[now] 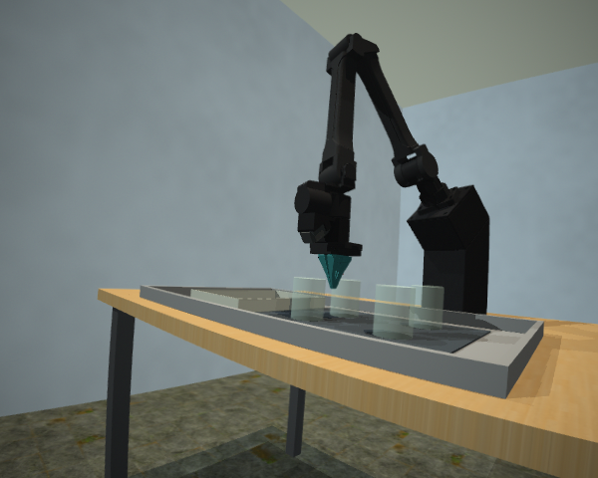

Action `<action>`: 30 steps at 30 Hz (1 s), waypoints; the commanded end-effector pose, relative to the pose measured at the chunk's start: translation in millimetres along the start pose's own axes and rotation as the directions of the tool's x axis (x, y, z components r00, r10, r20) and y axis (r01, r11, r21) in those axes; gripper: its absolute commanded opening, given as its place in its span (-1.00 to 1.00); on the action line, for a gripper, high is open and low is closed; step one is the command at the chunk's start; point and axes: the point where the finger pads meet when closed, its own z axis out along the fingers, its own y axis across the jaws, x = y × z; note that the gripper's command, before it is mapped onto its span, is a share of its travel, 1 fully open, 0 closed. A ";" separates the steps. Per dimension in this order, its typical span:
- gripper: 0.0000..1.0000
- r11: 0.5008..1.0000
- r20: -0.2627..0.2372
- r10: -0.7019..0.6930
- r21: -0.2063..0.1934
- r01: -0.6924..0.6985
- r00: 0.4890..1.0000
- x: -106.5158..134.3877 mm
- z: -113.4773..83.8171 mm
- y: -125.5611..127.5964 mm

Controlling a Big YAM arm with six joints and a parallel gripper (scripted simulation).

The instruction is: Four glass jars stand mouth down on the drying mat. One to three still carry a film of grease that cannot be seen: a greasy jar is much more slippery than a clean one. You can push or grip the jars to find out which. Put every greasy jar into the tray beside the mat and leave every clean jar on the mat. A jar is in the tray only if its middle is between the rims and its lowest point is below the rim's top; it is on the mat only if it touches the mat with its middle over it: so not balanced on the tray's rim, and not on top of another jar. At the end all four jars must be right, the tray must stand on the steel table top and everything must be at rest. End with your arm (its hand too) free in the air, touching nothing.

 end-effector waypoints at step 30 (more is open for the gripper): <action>-1.00 1.000 0.000 0.002 0.008 -0.002 1.000 7.0 2.2 -6.3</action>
